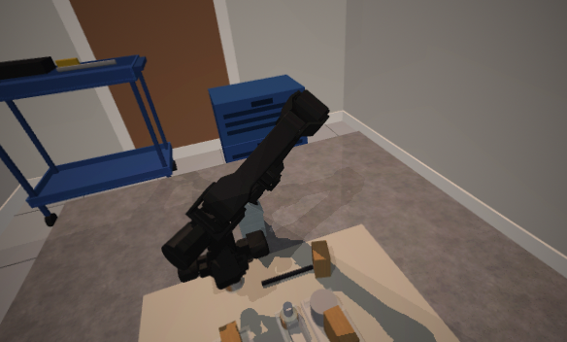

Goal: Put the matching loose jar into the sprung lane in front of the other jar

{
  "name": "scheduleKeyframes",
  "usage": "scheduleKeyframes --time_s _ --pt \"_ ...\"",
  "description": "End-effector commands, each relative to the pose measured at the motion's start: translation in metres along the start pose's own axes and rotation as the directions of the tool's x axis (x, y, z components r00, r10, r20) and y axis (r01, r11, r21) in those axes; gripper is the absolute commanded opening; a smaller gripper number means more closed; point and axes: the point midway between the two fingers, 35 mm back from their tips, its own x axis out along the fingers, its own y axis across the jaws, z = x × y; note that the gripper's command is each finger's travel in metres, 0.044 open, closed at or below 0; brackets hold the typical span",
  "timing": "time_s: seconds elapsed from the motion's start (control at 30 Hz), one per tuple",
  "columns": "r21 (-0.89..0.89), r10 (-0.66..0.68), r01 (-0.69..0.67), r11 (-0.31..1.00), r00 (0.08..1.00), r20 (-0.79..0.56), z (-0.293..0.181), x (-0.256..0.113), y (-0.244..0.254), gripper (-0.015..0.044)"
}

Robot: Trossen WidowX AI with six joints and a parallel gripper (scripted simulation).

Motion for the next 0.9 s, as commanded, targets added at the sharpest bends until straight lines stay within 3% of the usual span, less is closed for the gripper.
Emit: scheduleKeyframes --time_s 0.0,0.23,0.87 --pt "-0.006 -0.006 0.006 1.0 1.0 0.001 -0.001 -0.025 -0.001 0.0" --pt "-0.008 -0.005 0.005 1.0 1.0 0.0 -0.002 -0.043 0.003 0.0" --pt "-0.062 -0.007 0.008 0.998 1.0 0.004 0.048 -0.001 0.082 0.0"
